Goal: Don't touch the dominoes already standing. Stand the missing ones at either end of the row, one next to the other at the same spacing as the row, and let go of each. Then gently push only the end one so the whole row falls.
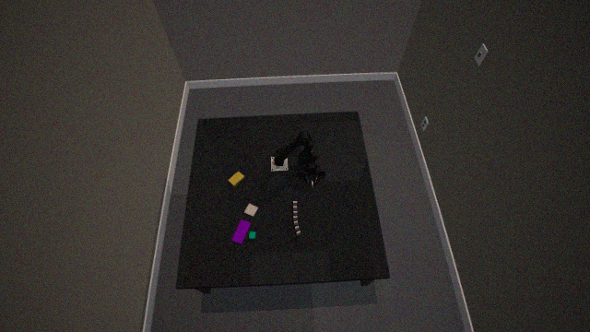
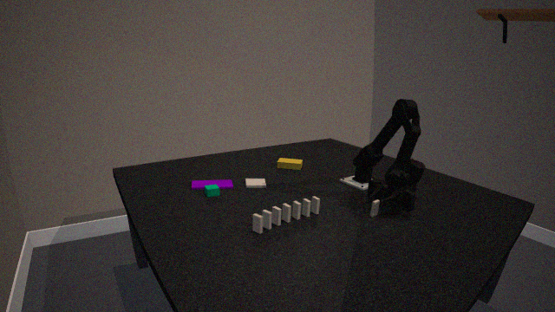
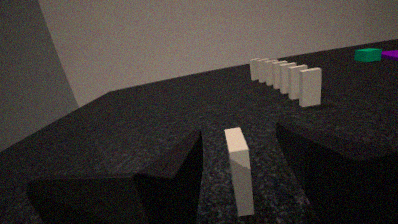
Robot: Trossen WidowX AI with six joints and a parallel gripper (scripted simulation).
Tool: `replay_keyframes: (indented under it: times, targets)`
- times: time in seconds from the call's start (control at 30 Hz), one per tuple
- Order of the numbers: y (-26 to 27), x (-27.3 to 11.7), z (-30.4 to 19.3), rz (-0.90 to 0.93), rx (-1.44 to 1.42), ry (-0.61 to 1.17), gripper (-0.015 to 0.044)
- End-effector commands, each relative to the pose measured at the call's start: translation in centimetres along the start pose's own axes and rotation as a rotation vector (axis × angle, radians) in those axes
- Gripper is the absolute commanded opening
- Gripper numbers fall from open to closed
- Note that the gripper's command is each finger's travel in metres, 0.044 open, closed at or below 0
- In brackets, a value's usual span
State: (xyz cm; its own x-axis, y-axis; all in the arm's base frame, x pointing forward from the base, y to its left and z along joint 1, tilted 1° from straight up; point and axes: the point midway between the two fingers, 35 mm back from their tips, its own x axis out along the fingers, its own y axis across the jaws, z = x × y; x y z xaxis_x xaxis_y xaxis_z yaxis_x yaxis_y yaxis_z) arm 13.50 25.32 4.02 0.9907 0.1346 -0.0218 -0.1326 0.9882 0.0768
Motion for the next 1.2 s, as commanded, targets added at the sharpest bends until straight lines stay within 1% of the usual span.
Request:
replay_keyframes:
  times: [0.0, 0.13, 0.17, 0.4, 0.6, 0.73, 0.9, 1.0, 1.1, 1.17]
  targets:
    - [0.0, 0.0, -0.1, 0.004, 0.001, 0.002, 0.0318]
    - [0.0, 0.0, -0.1, 0.004, 0.001, 0.002, 0.0423]
    - [0.0, 0.0, 0.0, 0.004, 0.001, 0.002, 0.044]
    - [0.4, 0.0, 4.5, 0.0, 0.001, 0.0, 0.044]
    - [0.9, 0.2, 4.9, 0.01, -0.029, 0.008, 0.044]
    - [3.9, 2.1, 4.4, 0.083, -0.237, 0.076, 0.044]
    - [7.6, 5.2, 3.1, 0.234, -0.634, 0.252, 0.044]
    - [8.4, 6.7, 2.4, 0.346, -0.859, 0.392, 0.044]
    - [8.2, 7.5, 2.2, 0.477, -1.048, 0.553, 0.044]
    - [8.4, 8.0, 2.8, 0.556, -1.098, 0.611, 0.044]
